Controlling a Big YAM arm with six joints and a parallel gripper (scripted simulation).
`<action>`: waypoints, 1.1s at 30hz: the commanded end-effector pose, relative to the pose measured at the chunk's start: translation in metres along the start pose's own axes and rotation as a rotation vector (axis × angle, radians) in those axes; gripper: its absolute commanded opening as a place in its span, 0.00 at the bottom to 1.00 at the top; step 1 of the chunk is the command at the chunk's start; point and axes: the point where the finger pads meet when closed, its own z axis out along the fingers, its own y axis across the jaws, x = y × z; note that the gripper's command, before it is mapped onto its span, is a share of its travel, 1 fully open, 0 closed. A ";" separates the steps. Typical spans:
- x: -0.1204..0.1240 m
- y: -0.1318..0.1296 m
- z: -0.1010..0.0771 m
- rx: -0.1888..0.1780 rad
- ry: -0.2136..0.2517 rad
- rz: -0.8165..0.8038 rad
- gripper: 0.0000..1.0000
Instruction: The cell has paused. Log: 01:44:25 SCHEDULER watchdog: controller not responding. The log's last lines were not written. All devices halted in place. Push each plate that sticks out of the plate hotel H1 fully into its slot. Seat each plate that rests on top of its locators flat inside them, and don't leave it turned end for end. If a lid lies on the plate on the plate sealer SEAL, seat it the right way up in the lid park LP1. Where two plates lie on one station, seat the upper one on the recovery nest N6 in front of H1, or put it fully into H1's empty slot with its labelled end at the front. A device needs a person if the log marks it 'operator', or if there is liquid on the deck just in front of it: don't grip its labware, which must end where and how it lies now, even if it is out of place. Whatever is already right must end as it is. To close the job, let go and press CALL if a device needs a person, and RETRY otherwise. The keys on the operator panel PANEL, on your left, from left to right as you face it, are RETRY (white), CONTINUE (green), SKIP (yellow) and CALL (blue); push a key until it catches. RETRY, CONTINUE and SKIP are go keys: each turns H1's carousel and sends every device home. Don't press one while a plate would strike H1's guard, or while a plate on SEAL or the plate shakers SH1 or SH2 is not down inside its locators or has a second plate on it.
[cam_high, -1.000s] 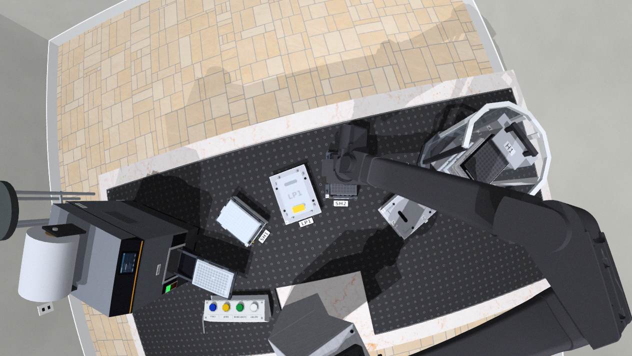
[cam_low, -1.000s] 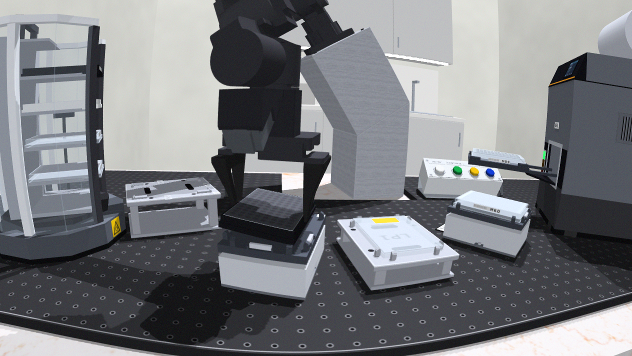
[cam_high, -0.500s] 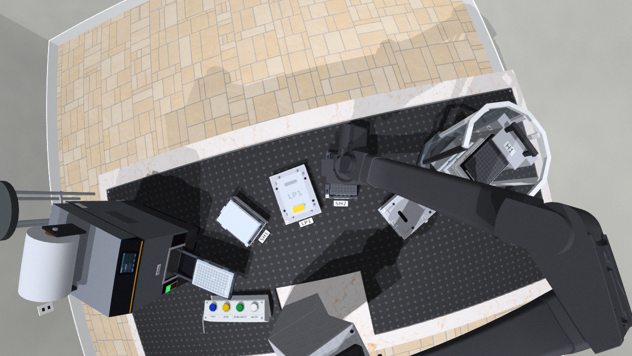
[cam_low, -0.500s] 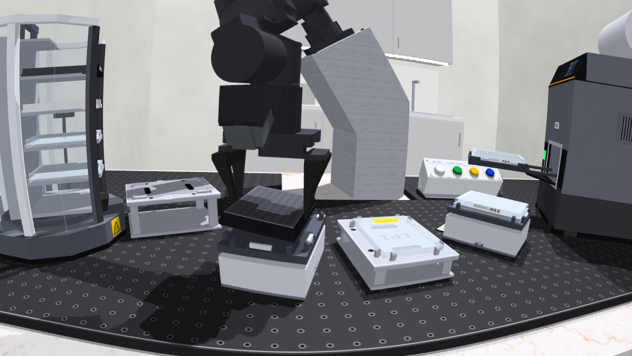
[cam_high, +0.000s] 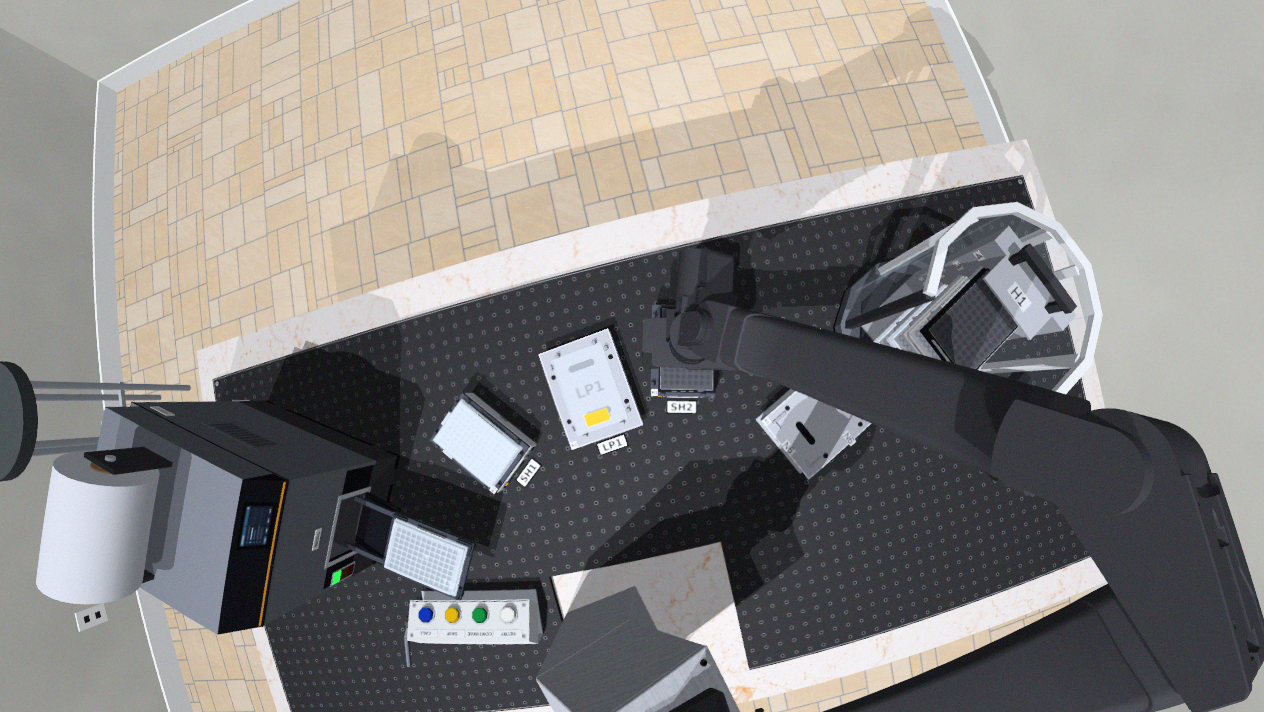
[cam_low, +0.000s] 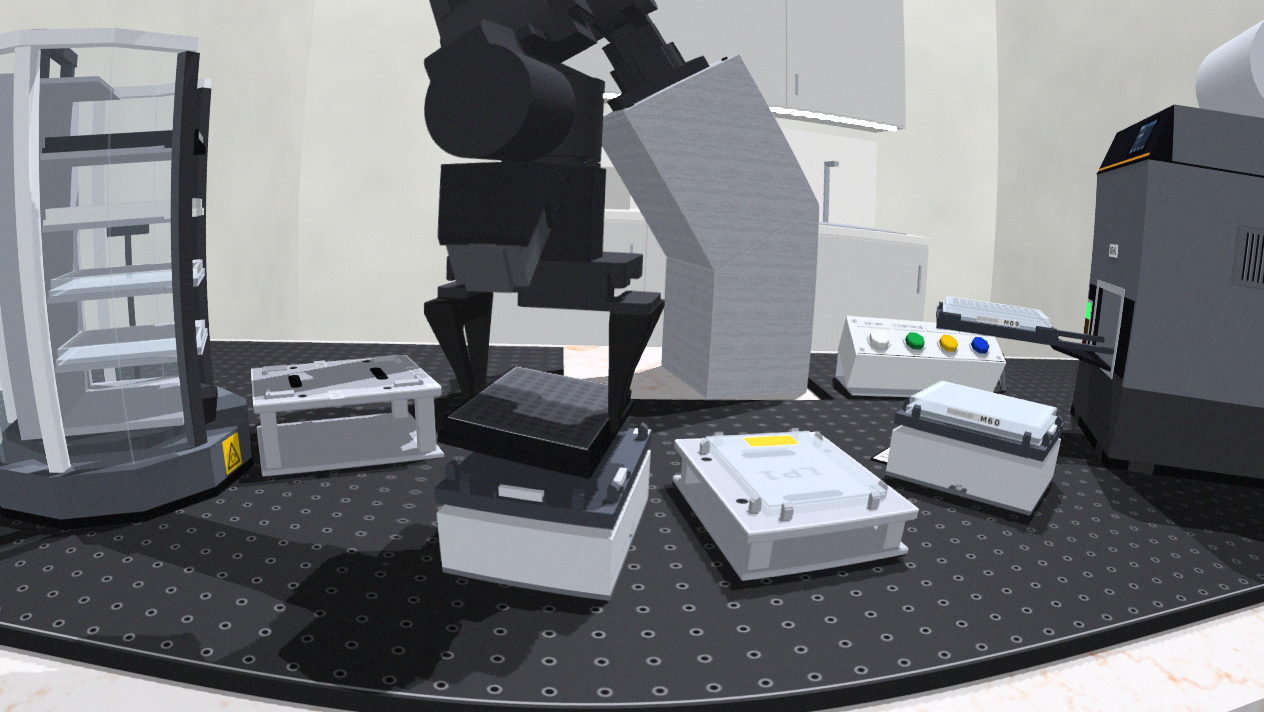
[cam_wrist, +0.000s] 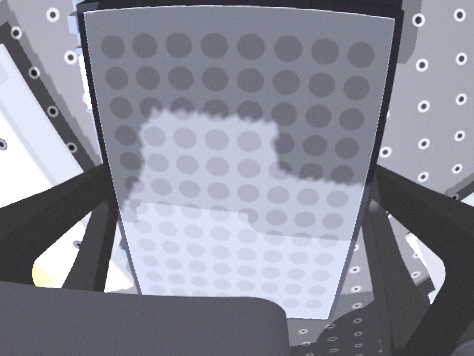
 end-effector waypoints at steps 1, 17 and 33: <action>-0.008 0.007 -0.015 -0.002 -0.025 -0.005 0.84; -0.011 0.008 -0.014 -0.002 -0.027 -0.006 0.84; -0.015 0.008 -0.015 -0.001 -0.031 -0.005 0.84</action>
